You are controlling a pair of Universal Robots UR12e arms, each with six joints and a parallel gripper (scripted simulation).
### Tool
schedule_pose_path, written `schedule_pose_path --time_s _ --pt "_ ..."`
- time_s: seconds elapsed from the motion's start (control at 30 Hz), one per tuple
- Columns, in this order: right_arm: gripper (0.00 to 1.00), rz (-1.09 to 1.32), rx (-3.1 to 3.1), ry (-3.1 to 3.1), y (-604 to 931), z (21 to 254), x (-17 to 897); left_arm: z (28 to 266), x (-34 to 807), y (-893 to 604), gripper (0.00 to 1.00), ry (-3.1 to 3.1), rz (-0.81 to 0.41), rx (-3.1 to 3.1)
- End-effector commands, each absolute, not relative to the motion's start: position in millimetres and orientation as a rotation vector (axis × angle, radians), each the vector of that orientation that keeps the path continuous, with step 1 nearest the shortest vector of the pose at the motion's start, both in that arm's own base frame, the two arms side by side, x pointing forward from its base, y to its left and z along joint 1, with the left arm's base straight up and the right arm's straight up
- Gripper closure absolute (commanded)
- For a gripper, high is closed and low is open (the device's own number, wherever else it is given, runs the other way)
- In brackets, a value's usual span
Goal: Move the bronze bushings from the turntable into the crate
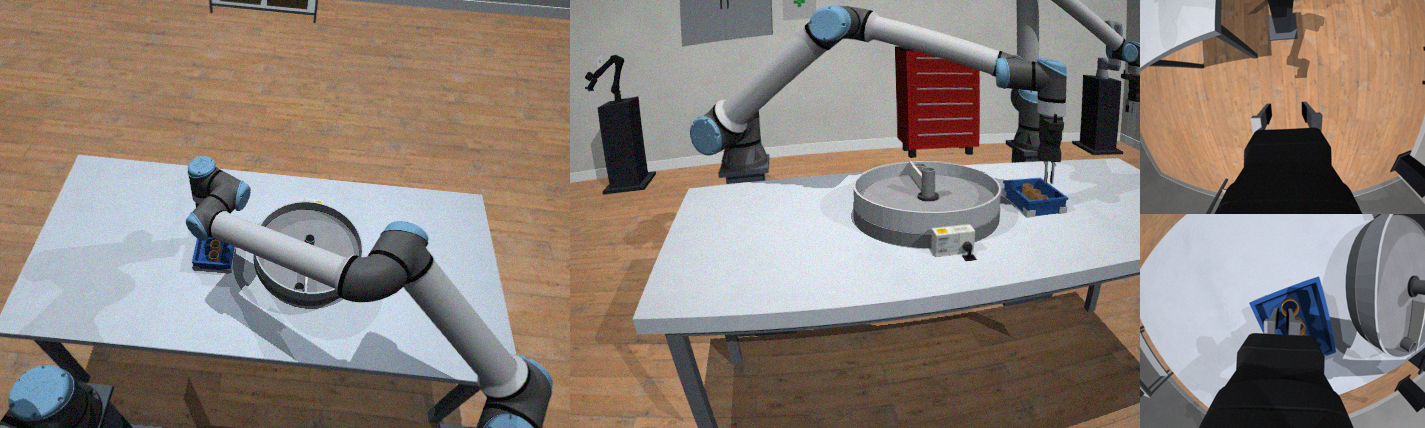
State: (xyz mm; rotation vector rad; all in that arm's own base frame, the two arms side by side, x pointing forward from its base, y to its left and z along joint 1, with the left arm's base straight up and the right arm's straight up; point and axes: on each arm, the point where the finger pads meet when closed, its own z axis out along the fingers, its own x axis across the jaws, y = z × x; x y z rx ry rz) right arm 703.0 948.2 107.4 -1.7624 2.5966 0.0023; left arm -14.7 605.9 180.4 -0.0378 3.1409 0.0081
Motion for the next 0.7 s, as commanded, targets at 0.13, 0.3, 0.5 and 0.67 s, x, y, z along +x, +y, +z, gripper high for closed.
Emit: schedule_pose_path --time_s 0.13,0.3,0.5,0.67 --pt "0.62 0.005 -1.763 2.594 950.8 144.1 701.0 177.0 -16.4 603.8 0.0 3.141 0.0 -0.043" --pt "0.62 0.005 -1.763 2.594 950.7 164.0 701.0 177.0 -16.4 603.8 0.0 3.141 0.0 -0.043" --pt "0.62 0.005 -1.763 2.594 950.6 178.8 700.9 177.0 -16.4 603.8 0.0 3.141 0.0 -0.043" --pt "0.62 0.003 -1.764 2.596 950.6 180.0 700.9 177.0 -16.4 603.8 0.0 3.141 0.0 -0.043"
